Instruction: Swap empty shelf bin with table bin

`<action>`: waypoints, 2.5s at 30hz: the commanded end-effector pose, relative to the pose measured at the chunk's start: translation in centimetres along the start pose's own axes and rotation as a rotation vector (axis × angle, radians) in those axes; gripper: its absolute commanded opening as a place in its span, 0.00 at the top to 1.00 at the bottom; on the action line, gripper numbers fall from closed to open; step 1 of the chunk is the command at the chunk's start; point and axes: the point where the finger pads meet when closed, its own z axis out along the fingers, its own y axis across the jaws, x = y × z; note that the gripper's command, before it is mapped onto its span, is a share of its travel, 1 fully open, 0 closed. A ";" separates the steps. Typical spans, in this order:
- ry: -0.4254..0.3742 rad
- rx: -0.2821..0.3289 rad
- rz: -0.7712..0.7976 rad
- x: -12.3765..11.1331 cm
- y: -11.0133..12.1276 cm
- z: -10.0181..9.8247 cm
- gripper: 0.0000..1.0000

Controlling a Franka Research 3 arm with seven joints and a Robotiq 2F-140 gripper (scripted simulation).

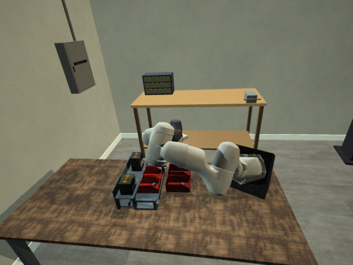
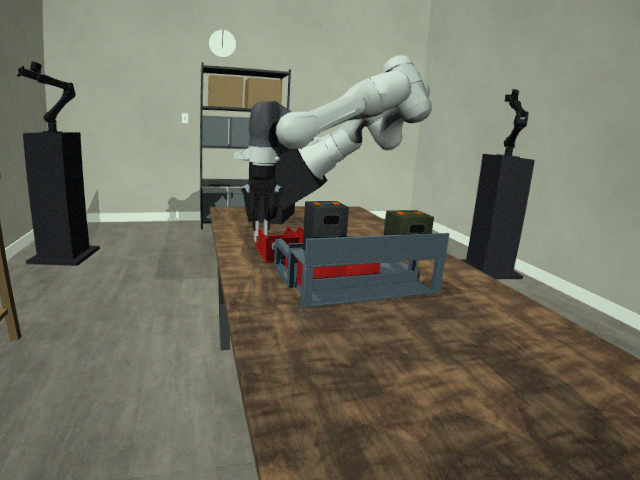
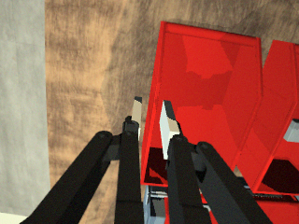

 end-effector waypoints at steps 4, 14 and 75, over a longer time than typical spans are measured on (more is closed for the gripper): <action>-0.002 0.002 -0.003 -0.1 -0.1 0.1 0.85; -0.002 0.002 -0.003 -0.1 -0.1 0.0 0.85; -0.002 0.002 -0.003 0.0 -0.1 -6.6 0.85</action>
